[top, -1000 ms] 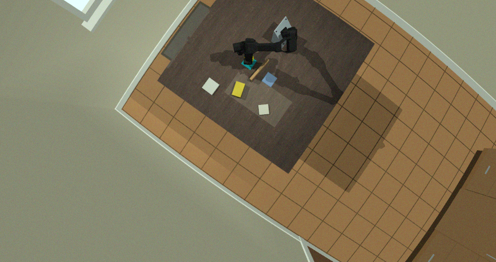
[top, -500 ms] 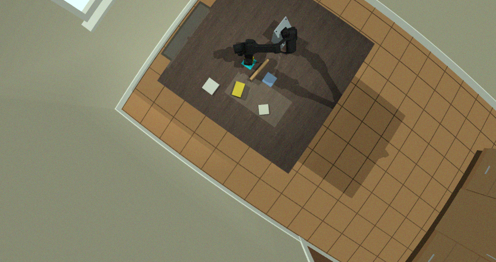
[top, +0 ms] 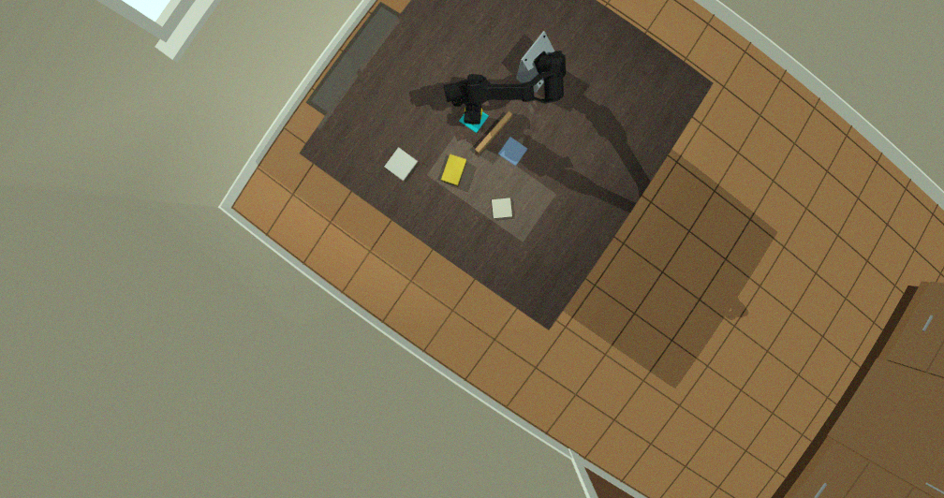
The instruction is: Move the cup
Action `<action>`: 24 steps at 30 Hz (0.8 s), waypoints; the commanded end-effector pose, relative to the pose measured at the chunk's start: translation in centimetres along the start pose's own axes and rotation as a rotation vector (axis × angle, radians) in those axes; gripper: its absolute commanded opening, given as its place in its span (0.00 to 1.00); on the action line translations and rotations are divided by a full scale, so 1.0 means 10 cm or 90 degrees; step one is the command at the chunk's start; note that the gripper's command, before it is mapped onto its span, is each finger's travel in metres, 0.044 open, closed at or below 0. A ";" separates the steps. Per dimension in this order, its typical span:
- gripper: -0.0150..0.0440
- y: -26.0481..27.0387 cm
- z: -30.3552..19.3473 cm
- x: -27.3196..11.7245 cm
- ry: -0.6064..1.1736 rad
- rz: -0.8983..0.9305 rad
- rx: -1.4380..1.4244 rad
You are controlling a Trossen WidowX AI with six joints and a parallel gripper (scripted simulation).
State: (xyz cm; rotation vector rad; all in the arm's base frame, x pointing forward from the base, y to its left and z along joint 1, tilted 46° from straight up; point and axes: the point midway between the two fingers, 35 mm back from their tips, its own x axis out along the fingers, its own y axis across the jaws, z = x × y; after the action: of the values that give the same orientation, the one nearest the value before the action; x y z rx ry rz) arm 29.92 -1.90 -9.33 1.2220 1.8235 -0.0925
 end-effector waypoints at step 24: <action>0.50 0.00 0.02 -0.26 0.001 -0.001 0.003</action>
State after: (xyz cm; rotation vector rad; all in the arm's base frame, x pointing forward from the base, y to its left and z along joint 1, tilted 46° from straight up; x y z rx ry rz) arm 30.19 -3.35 -8.02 1.2326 1.8278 -0.0975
